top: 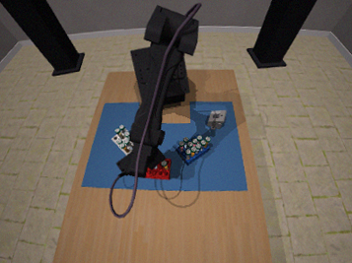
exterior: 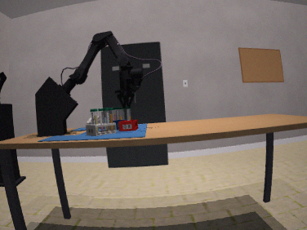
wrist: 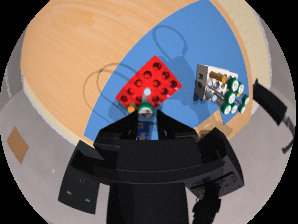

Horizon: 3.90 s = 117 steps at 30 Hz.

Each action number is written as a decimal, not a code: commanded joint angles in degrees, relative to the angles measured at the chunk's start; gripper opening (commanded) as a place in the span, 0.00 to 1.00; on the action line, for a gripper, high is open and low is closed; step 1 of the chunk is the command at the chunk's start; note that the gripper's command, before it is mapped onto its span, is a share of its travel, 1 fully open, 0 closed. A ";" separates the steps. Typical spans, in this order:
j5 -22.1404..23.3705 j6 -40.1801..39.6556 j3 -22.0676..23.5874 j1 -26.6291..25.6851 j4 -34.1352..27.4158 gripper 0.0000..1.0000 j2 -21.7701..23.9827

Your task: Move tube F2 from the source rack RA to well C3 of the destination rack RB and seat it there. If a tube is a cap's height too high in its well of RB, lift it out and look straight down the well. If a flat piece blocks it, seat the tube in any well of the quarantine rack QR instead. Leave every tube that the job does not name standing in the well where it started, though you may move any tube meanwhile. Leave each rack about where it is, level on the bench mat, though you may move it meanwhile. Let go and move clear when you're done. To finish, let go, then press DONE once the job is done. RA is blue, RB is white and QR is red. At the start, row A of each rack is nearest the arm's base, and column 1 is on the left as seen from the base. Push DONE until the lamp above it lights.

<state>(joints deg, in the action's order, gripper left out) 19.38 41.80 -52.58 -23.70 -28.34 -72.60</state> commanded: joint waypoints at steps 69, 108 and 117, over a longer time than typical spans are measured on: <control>1.31 -40.68 13.92 -2.26 -15.76 0.30 29.12; -46.31 11.70 5.06 67.62 -15.99 0.30 17.33; -46.55 11.80 5.22 66.16 -16.60 0.30 19.72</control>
<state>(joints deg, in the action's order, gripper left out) -25.78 52.75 -45.87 42.94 -43.77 -54.50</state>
